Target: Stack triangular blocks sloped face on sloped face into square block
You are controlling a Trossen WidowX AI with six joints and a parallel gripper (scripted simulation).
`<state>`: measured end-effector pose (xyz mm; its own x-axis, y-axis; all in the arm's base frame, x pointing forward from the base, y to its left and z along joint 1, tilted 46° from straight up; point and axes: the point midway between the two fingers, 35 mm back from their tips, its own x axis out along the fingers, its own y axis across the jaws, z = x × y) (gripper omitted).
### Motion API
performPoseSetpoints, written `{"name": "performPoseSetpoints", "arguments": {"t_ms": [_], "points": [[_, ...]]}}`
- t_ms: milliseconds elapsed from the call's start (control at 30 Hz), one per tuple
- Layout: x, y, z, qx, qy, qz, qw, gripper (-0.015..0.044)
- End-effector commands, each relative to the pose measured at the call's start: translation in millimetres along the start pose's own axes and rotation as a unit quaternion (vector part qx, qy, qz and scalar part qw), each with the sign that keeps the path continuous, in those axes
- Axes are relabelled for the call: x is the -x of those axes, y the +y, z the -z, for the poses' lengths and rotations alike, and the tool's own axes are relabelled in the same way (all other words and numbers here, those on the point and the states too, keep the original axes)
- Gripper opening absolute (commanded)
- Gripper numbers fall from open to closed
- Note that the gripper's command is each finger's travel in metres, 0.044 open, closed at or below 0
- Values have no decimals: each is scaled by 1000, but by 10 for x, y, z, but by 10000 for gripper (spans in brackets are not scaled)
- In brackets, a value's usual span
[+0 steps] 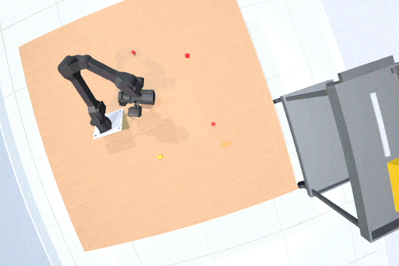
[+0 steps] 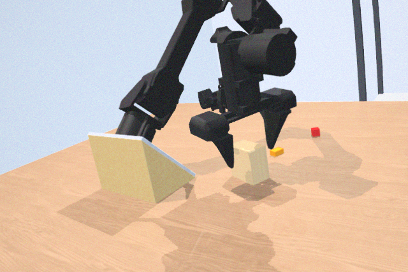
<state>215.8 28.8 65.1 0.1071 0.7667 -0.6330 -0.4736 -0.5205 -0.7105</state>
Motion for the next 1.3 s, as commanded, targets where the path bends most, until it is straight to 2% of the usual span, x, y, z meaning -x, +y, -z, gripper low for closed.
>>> {"name": "performPoseSetpoints", "arguments": {"t_ms": [0, 100, 167, 333, 400, 1267], "points": [[0, 0, 0, 0, 0, 0, 1000, 440], [25, 0, 6, -1, 1, 0, 1000, 440], [189, 0, 40, -8, 7, -2, 1000, 440], [898, 8, 31, -35, 24, -1, 999, 440], [1077, 8, -8, -41, 26, 1, 999, 440], [1049, -1, 10, -38, 35, 2, 999, 440]]}}
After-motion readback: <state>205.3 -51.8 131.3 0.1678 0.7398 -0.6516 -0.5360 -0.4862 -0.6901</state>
